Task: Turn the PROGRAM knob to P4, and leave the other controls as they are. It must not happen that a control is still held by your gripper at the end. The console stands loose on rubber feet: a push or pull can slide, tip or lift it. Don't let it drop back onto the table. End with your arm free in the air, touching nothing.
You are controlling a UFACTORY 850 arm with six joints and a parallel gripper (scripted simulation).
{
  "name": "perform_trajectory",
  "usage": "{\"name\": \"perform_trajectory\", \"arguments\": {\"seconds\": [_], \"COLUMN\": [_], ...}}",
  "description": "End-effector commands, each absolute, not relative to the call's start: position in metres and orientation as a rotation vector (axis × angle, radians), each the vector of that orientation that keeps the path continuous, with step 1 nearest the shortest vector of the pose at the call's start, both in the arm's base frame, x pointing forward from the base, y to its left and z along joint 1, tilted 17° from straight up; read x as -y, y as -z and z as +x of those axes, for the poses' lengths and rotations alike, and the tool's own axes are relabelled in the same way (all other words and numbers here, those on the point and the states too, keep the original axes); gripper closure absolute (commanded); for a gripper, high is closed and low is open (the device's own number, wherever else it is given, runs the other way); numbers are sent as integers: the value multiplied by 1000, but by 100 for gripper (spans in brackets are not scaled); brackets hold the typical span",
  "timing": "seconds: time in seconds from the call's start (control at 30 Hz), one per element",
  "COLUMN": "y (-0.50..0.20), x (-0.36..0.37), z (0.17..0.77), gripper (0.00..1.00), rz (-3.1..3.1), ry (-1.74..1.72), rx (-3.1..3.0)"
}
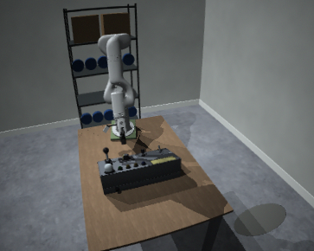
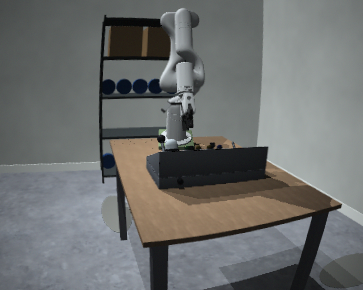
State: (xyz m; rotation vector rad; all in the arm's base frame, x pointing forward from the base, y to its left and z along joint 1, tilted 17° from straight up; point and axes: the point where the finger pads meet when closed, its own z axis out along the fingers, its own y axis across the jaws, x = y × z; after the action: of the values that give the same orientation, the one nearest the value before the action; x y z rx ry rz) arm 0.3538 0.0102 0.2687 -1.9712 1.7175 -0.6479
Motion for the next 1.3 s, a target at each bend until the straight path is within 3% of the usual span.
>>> {"name": "perform_trajectory", "arguments": {"seconds": [0.0, 1.27], "y": [-272, -293], "x": [-10, -8], "z": [353, 337], "gripper": [24, 24], "rz": [-1976, -1976], "ry": [611, 611], "rx": [-1706, -1706]}}
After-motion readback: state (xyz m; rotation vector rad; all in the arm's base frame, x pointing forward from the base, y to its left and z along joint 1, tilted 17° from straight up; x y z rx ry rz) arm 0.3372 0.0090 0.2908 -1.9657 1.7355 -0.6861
